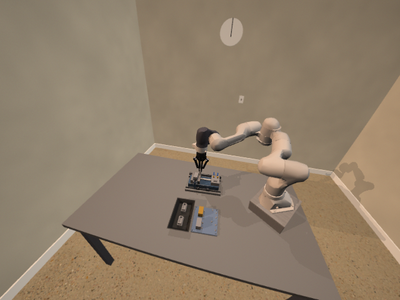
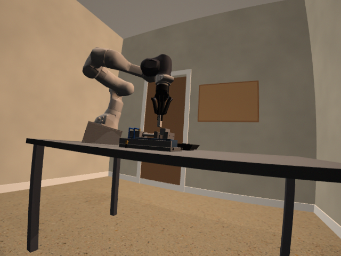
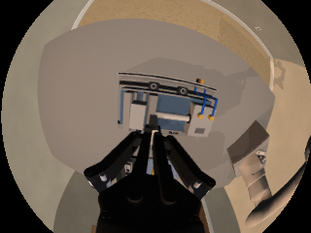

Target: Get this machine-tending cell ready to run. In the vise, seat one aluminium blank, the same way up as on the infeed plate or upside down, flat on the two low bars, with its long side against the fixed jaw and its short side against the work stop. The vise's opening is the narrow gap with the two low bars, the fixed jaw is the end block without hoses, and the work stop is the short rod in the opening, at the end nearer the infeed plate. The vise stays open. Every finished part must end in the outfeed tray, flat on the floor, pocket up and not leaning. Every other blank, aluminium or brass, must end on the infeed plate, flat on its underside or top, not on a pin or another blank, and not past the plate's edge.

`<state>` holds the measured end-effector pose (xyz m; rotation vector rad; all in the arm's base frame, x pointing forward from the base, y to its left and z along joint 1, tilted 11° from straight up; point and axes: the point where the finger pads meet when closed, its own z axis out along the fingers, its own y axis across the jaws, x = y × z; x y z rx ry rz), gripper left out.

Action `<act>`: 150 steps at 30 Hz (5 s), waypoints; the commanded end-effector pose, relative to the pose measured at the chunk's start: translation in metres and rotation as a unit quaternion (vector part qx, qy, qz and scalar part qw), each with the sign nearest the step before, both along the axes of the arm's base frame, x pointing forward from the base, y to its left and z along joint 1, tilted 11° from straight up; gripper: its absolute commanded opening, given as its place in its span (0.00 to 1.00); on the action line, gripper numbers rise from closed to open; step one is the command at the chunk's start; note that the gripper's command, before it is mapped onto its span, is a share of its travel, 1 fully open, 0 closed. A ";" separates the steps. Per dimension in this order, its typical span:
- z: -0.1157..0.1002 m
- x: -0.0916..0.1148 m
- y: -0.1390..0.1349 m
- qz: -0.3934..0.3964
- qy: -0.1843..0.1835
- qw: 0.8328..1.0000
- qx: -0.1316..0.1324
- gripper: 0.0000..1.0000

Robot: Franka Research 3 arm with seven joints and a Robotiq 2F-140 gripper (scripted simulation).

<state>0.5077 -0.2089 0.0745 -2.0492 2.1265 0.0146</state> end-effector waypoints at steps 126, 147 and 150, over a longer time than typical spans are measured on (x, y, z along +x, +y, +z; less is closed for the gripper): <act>-0.010 0.004 0.005 -0.002 -0.003 1.000 0.000 0.00; -0.018 0.005 0.006 -0.002 -0.003 1.000 0.000 0.00; -0.019 0.005 0.006 -0.002 -0.003 1.000 0.000 0.00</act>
